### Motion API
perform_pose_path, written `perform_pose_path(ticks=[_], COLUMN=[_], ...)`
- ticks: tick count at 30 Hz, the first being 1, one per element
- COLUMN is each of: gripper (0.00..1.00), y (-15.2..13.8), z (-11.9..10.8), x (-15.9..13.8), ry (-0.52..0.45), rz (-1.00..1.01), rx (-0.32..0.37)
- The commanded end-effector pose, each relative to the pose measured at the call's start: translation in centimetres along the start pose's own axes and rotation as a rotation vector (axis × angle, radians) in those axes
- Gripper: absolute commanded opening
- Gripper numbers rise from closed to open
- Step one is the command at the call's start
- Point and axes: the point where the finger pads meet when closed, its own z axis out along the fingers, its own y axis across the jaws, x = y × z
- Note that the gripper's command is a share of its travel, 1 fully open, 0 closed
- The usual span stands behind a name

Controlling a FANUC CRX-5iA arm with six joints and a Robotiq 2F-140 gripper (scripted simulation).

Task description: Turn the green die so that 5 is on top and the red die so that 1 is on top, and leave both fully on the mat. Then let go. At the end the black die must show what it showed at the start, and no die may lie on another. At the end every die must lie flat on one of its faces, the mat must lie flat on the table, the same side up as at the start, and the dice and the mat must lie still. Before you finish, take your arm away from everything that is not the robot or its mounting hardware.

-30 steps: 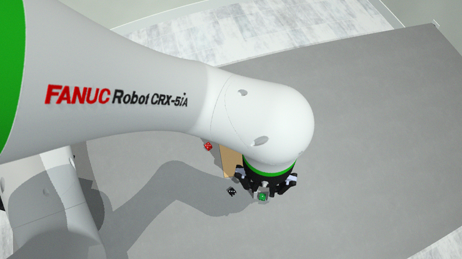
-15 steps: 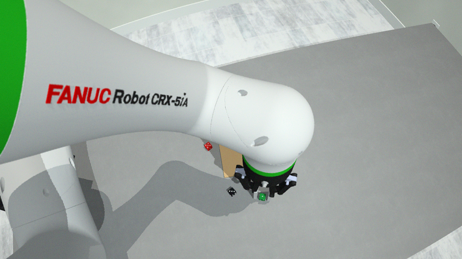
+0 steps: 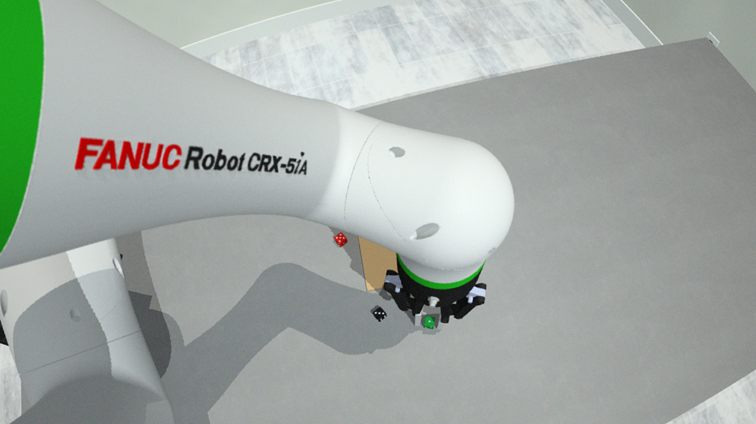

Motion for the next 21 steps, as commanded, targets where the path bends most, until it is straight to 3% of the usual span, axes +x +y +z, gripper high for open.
perform_pose_path(ticks=[1,5,6,21], gripper=[0.19,0.19,0.07,0.07], y=[-0.01,-0.01,-0.01,-0.01], z=[-0.01,-0.01,-0.01,-0.01], x=[-0.01,-0.01,-0.01,-0.01], ry=[0.0,0.0,0.0,0.0], rz=[0.0,0.0,0.0,0.0], rx=[0.0,0.0,0.0,0.0])
